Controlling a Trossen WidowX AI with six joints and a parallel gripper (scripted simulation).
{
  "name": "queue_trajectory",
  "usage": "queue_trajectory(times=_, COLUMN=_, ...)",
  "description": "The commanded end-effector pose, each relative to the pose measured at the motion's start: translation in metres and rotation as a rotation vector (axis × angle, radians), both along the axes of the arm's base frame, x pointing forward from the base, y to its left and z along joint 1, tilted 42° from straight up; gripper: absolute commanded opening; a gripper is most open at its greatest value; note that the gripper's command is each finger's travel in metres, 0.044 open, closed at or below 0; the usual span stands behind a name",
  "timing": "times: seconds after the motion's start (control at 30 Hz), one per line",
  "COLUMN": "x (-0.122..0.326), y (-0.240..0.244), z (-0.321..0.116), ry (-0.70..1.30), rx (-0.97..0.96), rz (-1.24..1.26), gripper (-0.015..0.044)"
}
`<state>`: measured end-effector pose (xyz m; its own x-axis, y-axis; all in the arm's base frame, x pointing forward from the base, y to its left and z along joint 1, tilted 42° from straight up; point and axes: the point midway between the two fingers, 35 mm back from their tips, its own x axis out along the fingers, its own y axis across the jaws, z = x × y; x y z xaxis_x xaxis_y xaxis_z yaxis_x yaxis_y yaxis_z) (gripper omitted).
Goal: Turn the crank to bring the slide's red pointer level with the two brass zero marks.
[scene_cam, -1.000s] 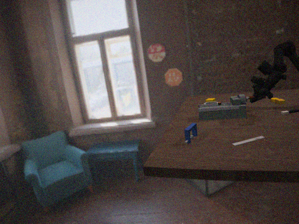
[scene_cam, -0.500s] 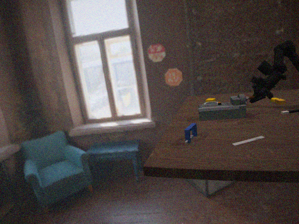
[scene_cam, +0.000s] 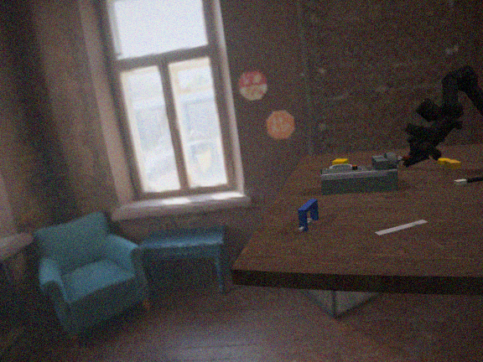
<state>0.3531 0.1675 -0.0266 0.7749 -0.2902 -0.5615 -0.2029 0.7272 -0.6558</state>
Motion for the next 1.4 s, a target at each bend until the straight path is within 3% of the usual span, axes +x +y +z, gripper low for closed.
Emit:
queue_trajectory(times=0.0, x=0.000, y=0.000, z=-0.001, ry=0.005, rx=0.003, rz=0.003, gripper=0.0000)
queue_trajectory(times=0.5, x=0.000, y=0.000, z=0.000, ry=0.001, rx=0.001, rz=0.000, gripper=0.0000)
queue_trajectory(times=1.07, x=0.000, y=0.000, z=0.000, ry=0.001, rx=0.001, rz=0.000, gripper=0.0440)
queue_trajectory(times=1.37, x=-0.004, y=0.025, z=0.028, ry=0.002, rx=0.003, rz=0.000, gripper=0.0440)
